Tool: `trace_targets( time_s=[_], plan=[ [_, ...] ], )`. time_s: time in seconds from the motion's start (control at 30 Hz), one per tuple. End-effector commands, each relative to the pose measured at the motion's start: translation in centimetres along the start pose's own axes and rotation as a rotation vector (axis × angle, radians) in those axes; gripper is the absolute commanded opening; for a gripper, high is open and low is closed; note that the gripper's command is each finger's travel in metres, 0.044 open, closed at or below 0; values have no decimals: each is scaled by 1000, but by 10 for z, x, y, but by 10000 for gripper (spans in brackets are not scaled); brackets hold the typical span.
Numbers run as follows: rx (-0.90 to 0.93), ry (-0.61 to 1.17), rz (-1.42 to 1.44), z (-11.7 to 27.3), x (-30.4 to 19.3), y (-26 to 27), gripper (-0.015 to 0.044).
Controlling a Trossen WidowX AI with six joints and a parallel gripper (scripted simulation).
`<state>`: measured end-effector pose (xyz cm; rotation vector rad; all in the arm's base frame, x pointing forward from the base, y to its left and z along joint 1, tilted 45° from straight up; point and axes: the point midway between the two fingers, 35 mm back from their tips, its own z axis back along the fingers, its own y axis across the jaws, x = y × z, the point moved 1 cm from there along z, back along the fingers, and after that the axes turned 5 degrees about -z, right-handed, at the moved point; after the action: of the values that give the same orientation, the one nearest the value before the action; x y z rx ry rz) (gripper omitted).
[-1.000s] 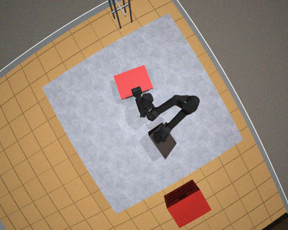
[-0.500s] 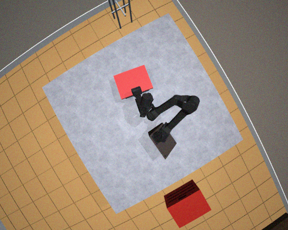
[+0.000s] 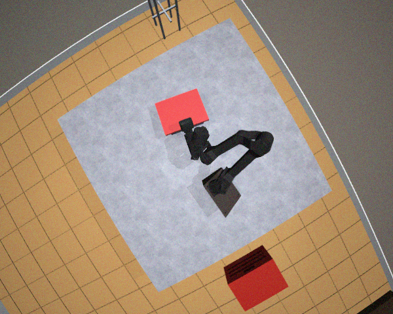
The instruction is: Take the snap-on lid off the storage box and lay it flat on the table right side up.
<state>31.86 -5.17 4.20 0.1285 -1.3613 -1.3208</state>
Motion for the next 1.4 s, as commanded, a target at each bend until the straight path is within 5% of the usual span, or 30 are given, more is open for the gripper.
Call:
trace_targets(
  time_s=[0.0, 1.37],
  plan=[
    [3, -1, -3, 3, -1, 5, 0],
    [4, 0, -5, 24, -5, 58, 0]
  ],
)
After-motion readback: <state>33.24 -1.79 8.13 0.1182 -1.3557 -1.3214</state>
